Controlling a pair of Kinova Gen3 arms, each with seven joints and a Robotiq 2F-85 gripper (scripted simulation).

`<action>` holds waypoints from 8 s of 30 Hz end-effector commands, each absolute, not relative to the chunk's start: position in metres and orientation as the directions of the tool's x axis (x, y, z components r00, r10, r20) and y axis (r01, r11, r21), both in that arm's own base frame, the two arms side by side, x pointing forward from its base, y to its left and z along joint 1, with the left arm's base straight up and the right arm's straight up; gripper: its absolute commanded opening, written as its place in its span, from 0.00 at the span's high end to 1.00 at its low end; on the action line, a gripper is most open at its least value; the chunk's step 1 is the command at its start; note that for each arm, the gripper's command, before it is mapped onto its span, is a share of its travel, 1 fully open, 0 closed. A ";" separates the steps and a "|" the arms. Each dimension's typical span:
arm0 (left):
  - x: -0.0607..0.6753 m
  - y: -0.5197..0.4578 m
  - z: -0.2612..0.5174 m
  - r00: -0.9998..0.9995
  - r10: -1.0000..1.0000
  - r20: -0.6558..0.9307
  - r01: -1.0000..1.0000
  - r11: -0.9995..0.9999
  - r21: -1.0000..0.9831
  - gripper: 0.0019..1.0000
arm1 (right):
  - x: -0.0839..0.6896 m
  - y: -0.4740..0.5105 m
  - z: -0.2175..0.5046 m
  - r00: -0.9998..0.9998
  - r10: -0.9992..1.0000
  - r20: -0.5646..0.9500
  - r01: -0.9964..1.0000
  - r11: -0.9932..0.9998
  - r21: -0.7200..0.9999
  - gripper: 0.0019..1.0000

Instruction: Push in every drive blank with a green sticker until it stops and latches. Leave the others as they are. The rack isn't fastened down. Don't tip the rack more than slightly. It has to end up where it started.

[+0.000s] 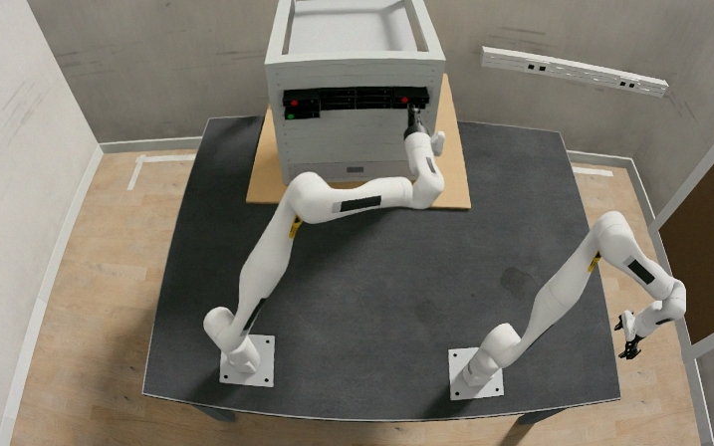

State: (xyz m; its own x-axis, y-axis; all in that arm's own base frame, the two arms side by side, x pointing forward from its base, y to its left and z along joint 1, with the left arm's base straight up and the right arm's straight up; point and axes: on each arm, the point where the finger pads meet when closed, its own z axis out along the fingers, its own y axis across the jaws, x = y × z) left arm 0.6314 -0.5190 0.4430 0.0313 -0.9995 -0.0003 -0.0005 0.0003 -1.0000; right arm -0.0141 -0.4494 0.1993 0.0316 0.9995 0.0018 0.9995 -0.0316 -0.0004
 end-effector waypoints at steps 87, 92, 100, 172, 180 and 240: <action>0.554 -0.290 0.426 0.031 -1.000 0.001 0.001 -0.001 -1.000 0.90 | -0.014 -0.450 0.200 0.032 1.000 0.000 1.000 -0.032 0.000 0.00; 0.553 -0.265 0.425 0.031 -1.000 0.001 0.001 -0.001 -1.000 0.90 | -0.014 -0.450 0.200 0.032 1.000 0.000 1.000 -0.032 0.000 0.00; 0.552 -0.231 0.422 0.031 -1.000 0.001 0.001 -0.001 -1.000 0.90 | -0.014 -0.450 0.200 0.032 1.000 0.000 1.000 -0.032 0.000 0.00; 0.604 -0.189 0.419 0.031 -1.000 0.001 0.002 -0.001 -1.000 0.90 | -0.014 -0.450 0.200 0.032 1.000 0.000 1.000 -0.032 0.000 0.00; 0.604 -0.189 0.419 0.031 -1.000 0.001 0.002 -0.001 -1.000 0.90 | -0.014 -0.450 0.200 0.032 1.000 0.000 1.000 -0.032 0.000 0.00; 0.634 -0.189 0.419 0.031 -1.000 0.001 0.002 -0.001 -1.000 0.90 | -0.014 -0.450 0.200 0.032 1.000 0.000 1.000 -0.032 0.000 0.00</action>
State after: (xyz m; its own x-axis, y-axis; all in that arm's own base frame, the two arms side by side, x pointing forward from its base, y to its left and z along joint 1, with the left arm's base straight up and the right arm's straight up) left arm 0.6337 -0.1886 0.4177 0.0309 -0.9995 0.0004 -0.0006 -0.0004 -1.0000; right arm -0.0141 -0.4494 0.1993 0.0316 0.9995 0.0018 0.9995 -0.0316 -0.0004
